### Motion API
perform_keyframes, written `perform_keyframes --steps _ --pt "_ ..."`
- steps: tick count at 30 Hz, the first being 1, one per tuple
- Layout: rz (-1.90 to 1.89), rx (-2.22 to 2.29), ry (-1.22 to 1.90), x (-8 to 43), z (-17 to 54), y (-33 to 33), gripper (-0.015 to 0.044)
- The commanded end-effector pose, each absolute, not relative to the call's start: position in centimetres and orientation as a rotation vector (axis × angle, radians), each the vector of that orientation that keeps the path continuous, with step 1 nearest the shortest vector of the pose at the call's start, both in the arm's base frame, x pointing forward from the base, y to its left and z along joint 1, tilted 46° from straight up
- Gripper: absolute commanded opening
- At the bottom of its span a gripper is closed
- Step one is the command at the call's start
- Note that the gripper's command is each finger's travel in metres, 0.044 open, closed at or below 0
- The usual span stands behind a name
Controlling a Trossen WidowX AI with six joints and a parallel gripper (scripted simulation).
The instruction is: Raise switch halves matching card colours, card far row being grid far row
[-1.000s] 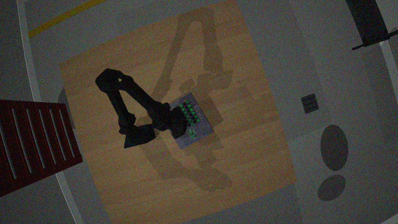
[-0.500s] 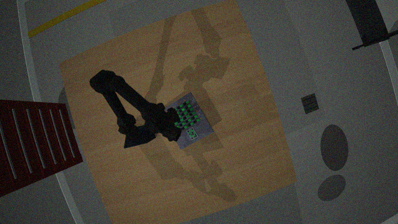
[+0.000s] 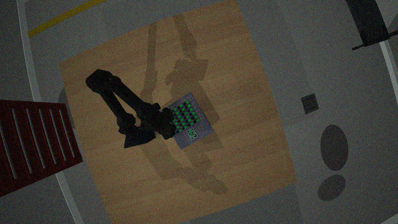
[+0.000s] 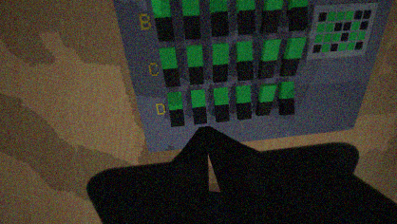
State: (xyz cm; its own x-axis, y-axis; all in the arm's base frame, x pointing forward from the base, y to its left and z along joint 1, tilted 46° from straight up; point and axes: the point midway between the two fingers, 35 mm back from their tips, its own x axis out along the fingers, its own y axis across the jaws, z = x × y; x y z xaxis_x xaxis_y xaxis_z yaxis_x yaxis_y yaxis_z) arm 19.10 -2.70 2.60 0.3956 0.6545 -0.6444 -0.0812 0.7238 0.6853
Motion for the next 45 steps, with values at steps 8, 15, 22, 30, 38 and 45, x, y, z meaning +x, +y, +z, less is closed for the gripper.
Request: perform_keyframes --steps 8,15,22,30,38,45 --pt "0.501 0.627 1.059 19.6 1.7 -1.5 0.0" --pt "0.5 0.626 1.06 20.0 1.1 -1.0 0.0" --pt "0.5 0.627 1.059 20.2 0.8 -0.6 0.0" --pt "0.5 0.627 1.059 20.2 0.8 -0.6 0.0" --pt "0.5 0.627 1.059 20.2 0.8 -0.6 0.0" --pt "0.5 0.627 1.059 20.2 0.8 -0.6 0.0"
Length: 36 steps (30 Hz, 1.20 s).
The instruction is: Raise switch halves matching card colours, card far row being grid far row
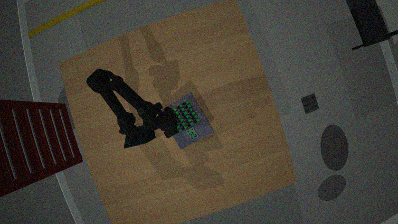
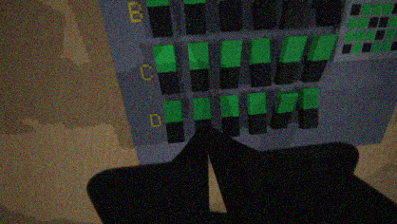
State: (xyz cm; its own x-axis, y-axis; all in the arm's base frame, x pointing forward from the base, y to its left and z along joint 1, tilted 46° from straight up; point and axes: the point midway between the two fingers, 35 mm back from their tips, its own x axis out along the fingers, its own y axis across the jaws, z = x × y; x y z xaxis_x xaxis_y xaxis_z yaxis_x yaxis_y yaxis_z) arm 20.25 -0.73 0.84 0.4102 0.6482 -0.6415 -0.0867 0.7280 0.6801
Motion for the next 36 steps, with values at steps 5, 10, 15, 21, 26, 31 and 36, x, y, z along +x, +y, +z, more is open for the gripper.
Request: perform_keyframes --steps 5,10,15,21,26,31,36 --pt "0.5 0.627 1.059 20.19 0.78 -0.64 0.0" --pt "0.5 0.627 1.059 20.2 0.76 -0.61 0.0" --pt "0.5 0.627 1.059 20.22 0.72 -0.57 0.0" --pt "0.501 0.627 1.059 20.26 0.66 -0.52 0.0" --pt "0.501 0.627 1.059 20.28 0.62 -0.47 0.0" --pt "0.501 0.627 1.059 20.31 0.58 -0.43 0.0" --pt "0.501 0.627 1.059 20.33 0.54 -0.38 0.0"
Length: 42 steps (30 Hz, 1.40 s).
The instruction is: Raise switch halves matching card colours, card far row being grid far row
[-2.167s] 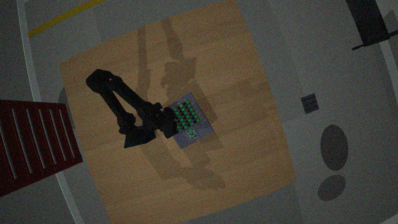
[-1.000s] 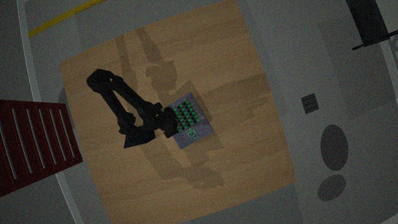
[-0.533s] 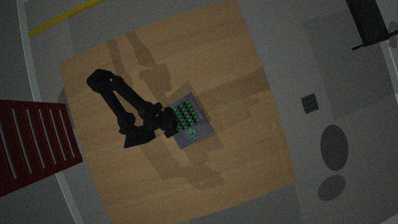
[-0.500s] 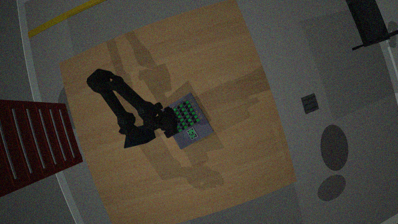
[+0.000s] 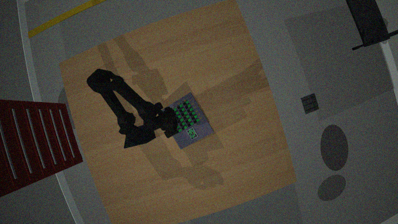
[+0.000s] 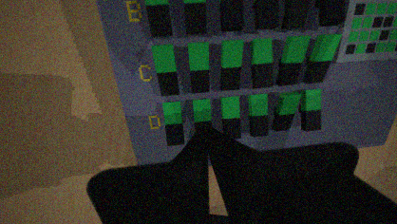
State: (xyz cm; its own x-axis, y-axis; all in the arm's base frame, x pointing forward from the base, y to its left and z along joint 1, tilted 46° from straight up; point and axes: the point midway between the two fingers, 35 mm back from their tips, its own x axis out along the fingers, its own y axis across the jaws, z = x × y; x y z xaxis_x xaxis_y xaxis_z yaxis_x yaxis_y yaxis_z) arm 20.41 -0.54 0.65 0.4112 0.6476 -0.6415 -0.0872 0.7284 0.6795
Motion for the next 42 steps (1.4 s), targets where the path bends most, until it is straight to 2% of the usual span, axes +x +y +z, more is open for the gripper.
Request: perform_keyframes --steps 1,19,28,35,42 --pt "0.501 0.627 1.059 20.3 0.5 -0.4 0.0" --pt "0.501 0.627 1.059 20.4 0.4 -0.2 0.0" --pt "0.508 0.62 1.086 18.0 4.6 -4.6 0.0" --pt "0.508 0.62 1.086 18.0 4.5 -4.7 0.0" --pt "0.507 0.618 1.086 18.3 1.4 -8.0 0.0"
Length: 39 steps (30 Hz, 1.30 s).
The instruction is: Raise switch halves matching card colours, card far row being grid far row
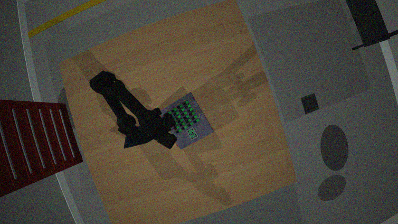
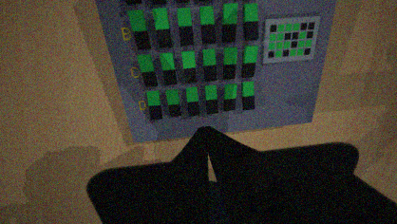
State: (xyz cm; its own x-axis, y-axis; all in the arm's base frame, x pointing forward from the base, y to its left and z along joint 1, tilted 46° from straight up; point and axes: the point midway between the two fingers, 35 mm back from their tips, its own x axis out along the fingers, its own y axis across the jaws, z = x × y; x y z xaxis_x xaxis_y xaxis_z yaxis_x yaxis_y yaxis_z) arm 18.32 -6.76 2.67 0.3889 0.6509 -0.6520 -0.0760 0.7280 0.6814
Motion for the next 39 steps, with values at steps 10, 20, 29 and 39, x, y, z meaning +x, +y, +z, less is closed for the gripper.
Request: perform_keyframes --steps 10,20,29,39 --pt "0.499 0.624 1.06 19.6 -0.9 -5.6 0.0" --pt "0.499 0.624 1.06 19.6 -0.9 -5.6 0.0" --pt "0.499 0.624 1.059 20.0 -1.5 -4.9 0.0" --pt "0.499 0.624 1.059 20.5 -2.4 -4.1 0.0"
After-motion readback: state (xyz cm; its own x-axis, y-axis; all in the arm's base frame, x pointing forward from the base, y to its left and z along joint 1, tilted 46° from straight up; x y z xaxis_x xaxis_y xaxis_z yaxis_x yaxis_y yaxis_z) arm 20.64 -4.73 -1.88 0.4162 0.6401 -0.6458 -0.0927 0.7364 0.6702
